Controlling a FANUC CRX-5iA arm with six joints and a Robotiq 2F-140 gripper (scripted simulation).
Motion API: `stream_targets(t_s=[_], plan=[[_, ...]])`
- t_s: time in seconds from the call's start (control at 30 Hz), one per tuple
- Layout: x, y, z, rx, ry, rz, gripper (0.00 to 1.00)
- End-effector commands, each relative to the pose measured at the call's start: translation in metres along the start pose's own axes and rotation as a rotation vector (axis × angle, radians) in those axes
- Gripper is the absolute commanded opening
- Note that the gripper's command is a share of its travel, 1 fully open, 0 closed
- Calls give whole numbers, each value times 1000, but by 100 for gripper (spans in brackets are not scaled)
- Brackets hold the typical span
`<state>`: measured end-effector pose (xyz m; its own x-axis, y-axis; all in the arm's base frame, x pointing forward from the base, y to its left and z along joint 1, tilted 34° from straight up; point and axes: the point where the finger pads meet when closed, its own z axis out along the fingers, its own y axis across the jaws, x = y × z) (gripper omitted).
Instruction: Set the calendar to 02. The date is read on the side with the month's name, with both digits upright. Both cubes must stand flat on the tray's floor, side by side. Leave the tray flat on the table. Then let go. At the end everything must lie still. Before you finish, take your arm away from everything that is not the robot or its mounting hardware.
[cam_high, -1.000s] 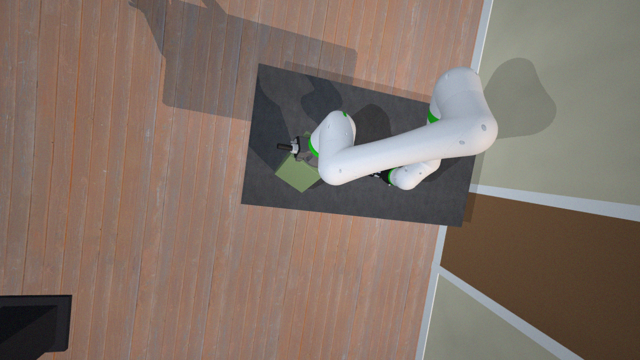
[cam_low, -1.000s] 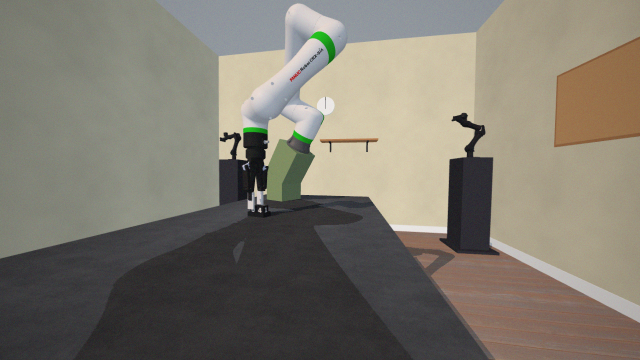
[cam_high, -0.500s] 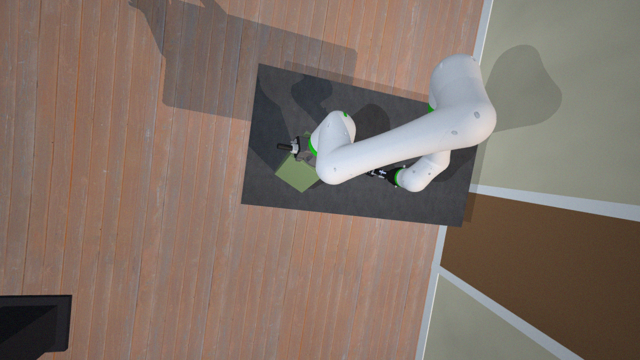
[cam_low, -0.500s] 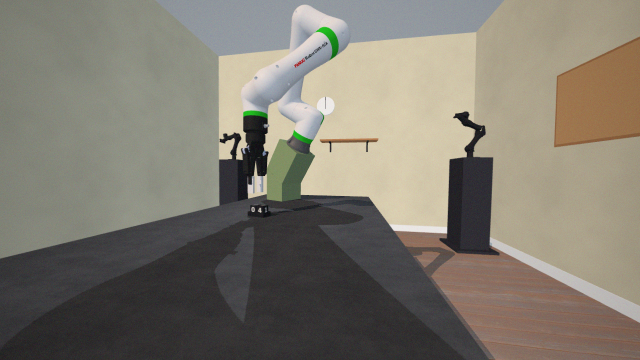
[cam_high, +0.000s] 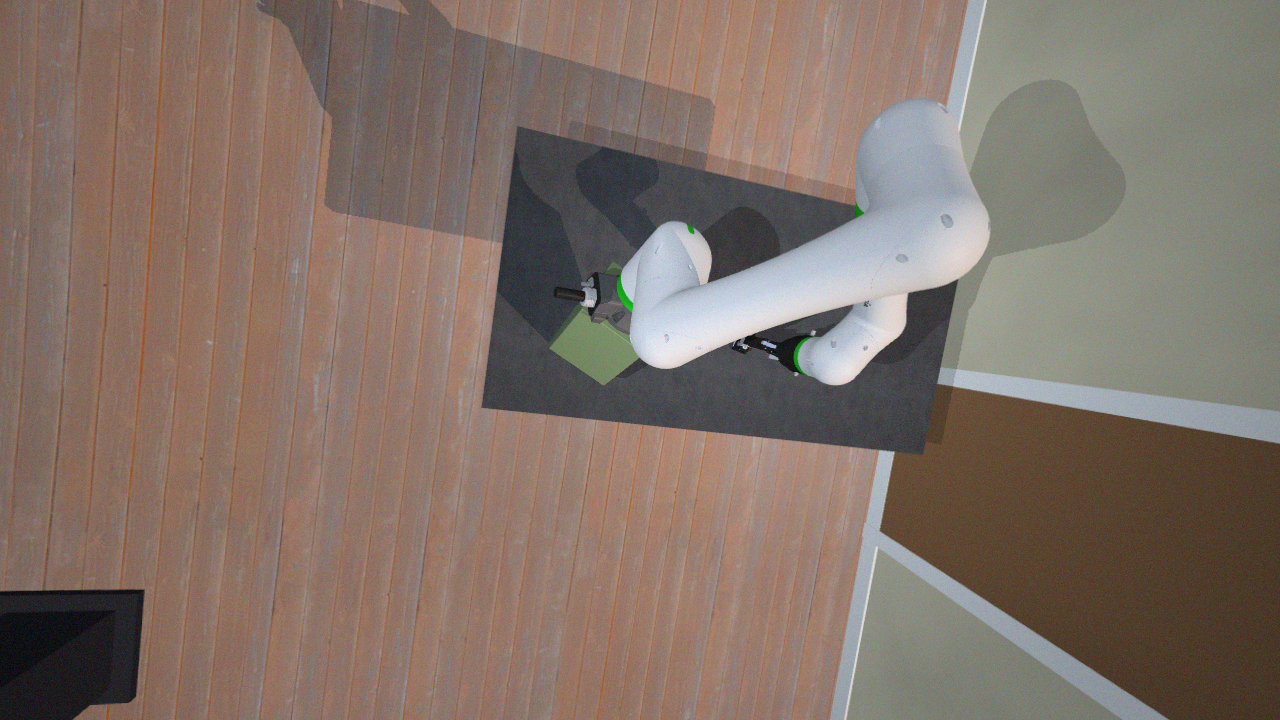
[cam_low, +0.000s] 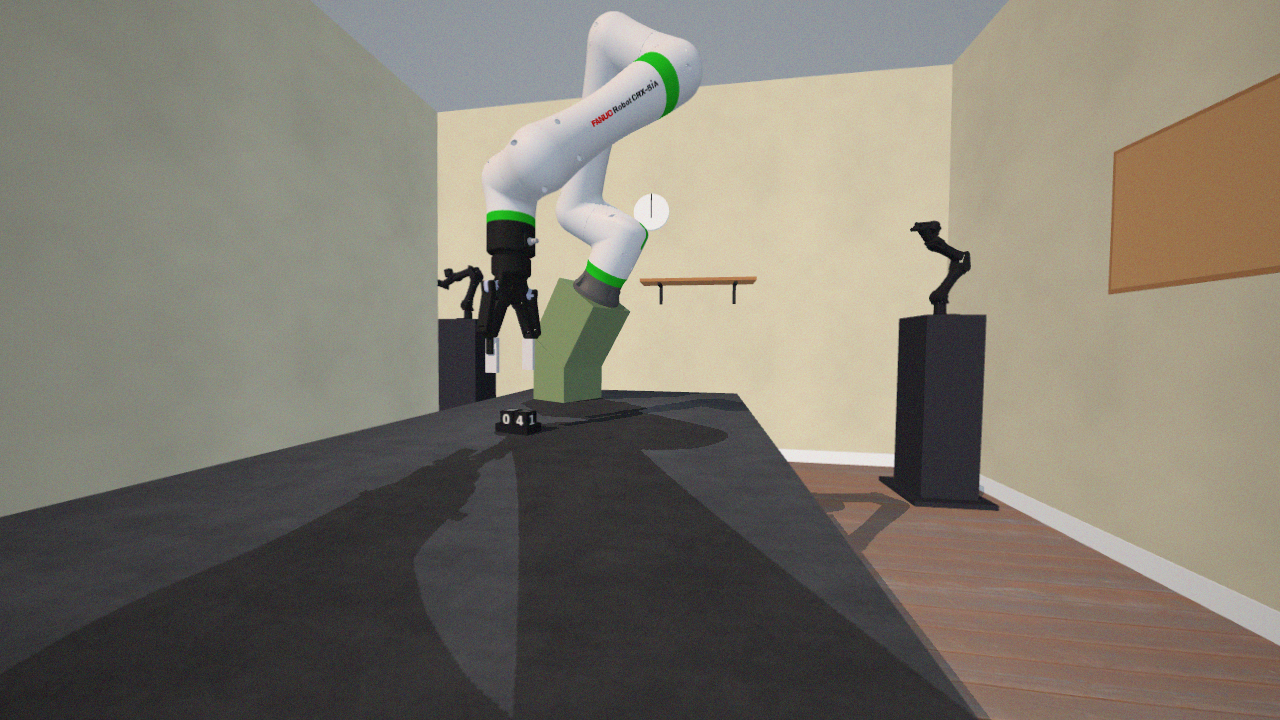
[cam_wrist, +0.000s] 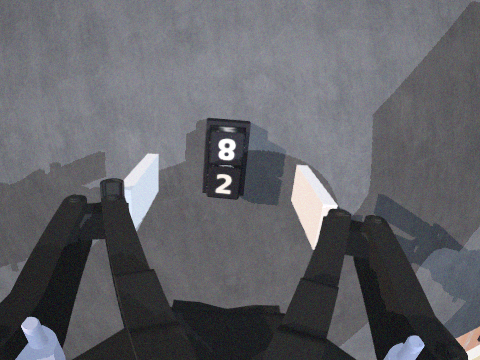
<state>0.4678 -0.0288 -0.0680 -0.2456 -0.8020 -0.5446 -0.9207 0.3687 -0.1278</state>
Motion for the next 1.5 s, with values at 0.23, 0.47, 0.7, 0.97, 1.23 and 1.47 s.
stream_targets(t_s=[0.23, 0.47, 0.7, 0.97, 1.23, 1.47], plan=[[0, 0, 0, 0, 0, 0, 100], [0, 0, 0, 0, 0, 0, 100], [0, 0, -5, 0, 0, 0, 100], [0, 0, -28, 0, 0, 0, 100], [0, 0, -47, 0, 0, 0, 100], [0, 0, -57, 0, 0, 0, 100]])
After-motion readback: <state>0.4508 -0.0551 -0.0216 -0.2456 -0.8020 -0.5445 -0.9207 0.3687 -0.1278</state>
